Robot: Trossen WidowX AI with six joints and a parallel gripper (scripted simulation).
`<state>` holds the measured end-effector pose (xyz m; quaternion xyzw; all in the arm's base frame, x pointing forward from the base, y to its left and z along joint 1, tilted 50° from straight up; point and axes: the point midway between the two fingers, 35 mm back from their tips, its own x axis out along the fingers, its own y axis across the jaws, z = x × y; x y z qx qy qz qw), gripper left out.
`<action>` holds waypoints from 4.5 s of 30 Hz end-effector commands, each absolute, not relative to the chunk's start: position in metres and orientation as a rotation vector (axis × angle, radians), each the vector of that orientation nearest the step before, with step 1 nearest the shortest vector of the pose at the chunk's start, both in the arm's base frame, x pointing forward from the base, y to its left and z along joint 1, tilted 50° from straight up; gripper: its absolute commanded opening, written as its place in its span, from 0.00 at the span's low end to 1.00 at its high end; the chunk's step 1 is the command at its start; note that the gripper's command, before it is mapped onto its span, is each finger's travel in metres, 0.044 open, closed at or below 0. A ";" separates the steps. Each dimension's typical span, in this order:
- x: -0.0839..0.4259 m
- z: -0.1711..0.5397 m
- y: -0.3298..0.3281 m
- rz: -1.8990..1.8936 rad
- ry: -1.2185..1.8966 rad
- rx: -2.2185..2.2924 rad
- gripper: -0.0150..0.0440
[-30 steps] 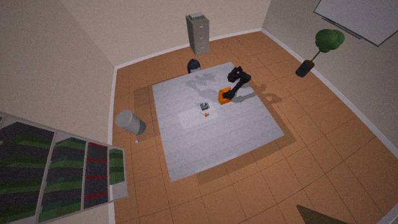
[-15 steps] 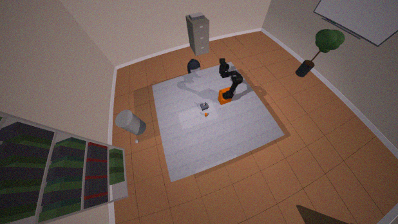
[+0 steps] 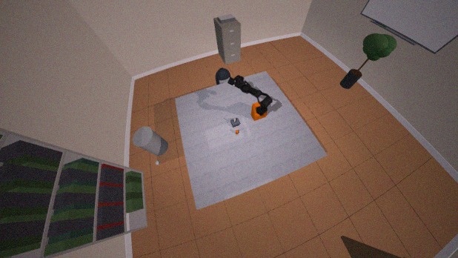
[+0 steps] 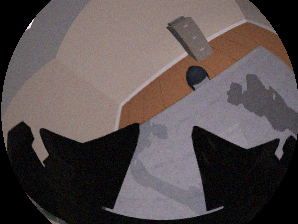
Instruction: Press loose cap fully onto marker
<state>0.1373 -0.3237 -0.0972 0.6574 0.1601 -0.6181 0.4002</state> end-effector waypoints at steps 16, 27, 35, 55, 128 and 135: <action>0.286 -0.015 -0.150 -0.747 1.180 1.485 0.66; 0.302 0.076 0.001 -0.035 1.571 1.273 0.66; 0.290 0.101 0.036 0.142 1.638 1.224 0.66; 0.290 0.066 0.073 0.143 1.637 1.225 0.66; 0.289 0.071 0.066 0.143 1.637 1.225 0.25; 0.289 0.068 0.057 0.137 1.635 1.223 0.25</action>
